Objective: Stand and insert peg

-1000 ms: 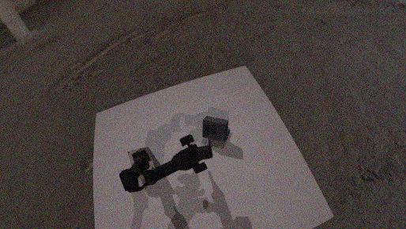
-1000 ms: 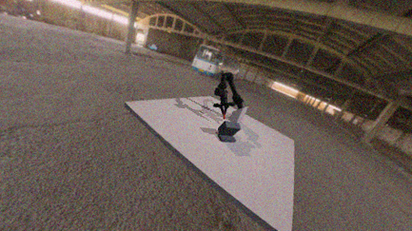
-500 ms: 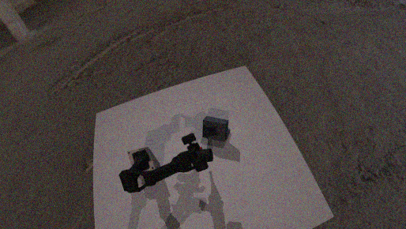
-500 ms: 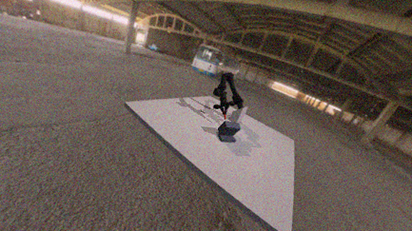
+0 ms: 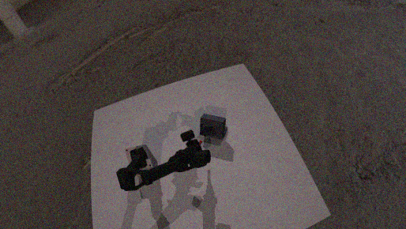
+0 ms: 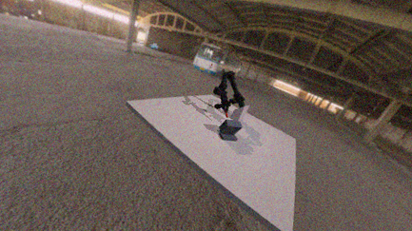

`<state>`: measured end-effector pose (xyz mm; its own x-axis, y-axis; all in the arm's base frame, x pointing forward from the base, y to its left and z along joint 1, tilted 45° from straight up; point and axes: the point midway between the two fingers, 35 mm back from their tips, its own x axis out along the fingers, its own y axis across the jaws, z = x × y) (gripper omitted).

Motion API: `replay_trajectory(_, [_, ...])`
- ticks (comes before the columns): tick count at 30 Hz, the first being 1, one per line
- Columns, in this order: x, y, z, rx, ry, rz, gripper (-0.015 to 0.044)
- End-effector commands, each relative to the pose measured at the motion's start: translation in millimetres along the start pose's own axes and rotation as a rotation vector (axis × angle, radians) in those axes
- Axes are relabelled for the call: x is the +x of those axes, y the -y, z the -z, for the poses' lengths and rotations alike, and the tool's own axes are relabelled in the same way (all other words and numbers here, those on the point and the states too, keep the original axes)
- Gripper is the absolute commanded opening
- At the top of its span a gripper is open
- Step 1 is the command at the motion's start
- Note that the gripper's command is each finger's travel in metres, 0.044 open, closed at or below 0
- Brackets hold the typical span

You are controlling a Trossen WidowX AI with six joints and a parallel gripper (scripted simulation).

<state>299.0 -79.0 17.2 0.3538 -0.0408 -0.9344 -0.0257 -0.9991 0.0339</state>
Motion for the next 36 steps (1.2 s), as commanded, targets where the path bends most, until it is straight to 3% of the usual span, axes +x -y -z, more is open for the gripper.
replay_trajectory(1, [0.6, 1.4, 2.3, 0.005, -0.026, 0.028, 0.0])
replay_trajectory(36, [32.6, 13.1, 25.9, 0.019, -0.134, 0.117, 0.0])
